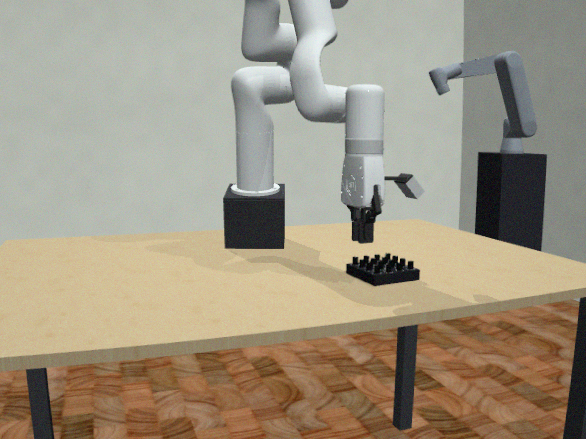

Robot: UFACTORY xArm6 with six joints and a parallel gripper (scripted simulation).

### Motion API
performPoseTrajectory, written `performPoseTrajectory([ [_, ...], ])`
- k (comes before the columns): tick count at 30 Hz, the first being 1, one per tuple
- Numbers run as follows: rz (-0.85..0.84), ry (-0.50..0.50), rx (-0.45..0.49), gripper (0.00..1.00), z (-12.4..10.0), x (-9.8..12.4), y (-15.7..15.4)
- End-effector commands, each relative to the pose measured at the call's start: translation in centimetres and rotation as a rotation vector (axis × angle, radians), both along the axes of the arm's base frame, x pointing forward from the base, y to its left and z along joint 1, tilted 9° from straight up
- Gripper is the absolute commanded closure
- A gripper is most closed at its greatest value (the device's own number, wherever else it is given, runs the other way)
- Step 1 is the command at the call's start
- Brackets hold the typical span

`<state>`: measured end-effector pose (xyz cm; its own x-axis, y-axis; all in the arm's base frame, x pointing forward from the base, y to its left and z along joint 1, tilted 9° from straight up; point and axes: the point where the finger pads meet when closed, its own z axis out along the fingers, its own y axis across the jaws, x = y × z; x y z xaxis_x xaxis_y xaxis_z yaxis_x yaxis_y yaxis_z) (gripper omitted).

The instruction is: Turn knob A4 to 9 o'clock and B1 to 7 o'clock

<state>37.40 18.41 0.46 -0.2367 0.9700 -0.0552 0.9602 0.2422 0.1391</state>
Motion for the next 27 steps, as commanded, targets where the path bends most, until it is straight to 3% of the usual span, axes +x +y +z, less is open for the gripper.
performPoseTrajectory([
  [1, 0.000, -0.003, 0.001, 0.81, -0.3, 0.1, 0.1],
  [27, 0.000, -0.003, 0.001, 0.81, -3.0, 0.5, 0.1],
])
